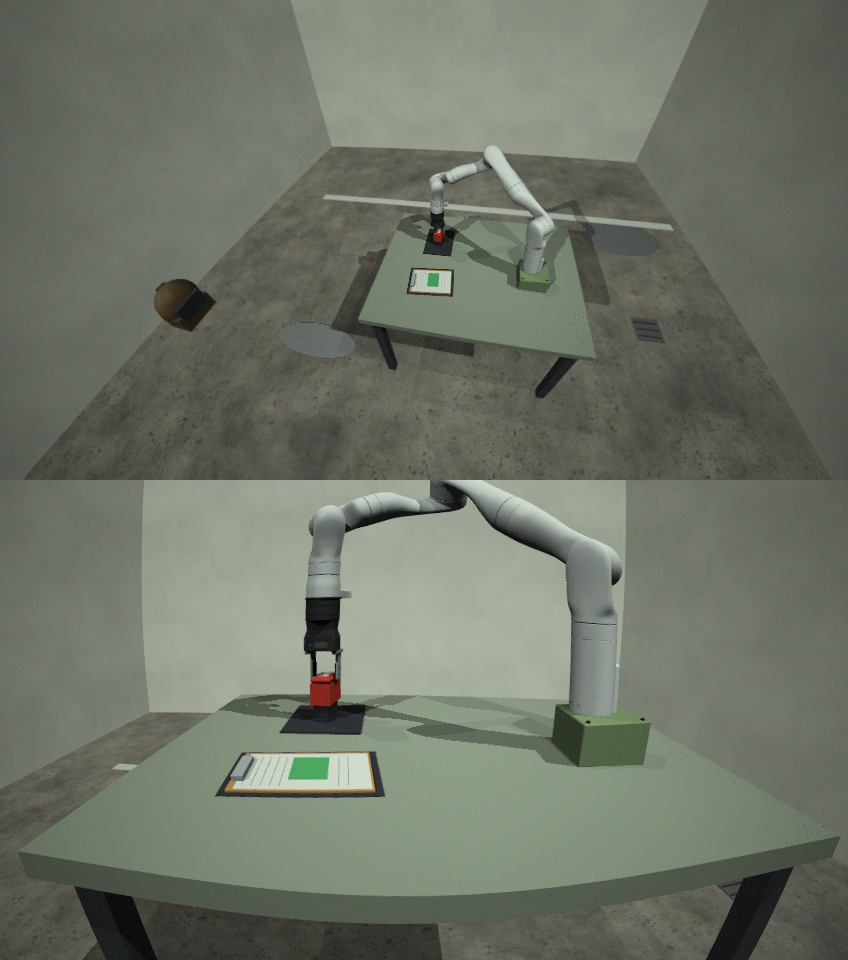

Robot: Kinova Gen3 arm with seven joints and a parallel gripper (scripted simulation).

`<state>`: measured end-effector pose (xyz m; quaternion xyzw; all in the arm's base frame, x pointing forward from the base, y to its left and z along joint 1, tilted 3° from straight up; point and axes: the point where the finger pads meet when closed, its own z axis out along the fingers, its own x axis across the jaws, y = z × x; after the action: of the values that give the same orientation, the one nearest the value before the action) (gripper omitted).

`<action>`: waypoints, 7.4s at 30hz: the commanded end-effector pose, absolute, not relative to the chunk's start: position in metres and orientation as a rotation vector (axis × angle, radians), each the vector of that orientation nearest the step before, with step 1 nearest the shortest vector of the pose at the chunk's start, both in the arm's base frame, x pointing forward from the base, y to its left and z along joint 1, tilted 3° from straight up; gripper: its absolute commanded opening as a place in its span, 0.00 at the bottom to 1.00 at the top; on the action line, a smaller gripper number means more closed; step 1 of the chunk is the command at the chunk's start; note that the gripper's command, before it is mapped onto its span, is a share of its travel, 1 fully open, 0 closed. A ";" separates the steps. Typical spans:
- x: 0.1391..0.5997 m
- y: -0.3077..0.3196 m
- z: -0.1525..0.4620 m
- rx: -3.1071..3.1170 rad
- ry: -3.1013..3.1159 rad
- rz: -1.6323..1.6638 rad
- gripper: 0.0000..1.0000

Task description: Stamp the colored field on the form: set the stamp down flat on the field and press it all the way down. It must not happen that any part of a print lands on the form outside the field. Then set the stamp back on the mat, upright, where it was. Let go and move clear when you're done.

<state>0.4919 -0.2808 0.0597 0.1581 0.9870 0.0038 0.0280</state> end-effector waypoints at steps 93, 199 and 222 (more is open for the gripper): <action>0.494 -0.281 0.040 0.487 3.045 0.011 1.00; 0.494 -0.281 0.023 0.487 3.045 0.011 1.00; 0.495 -0.281 0.021 0.487 3.045 0.011 1.00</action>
<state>0.4941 -0.2807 0.0203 0.1580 0.9870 0.0039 0.0278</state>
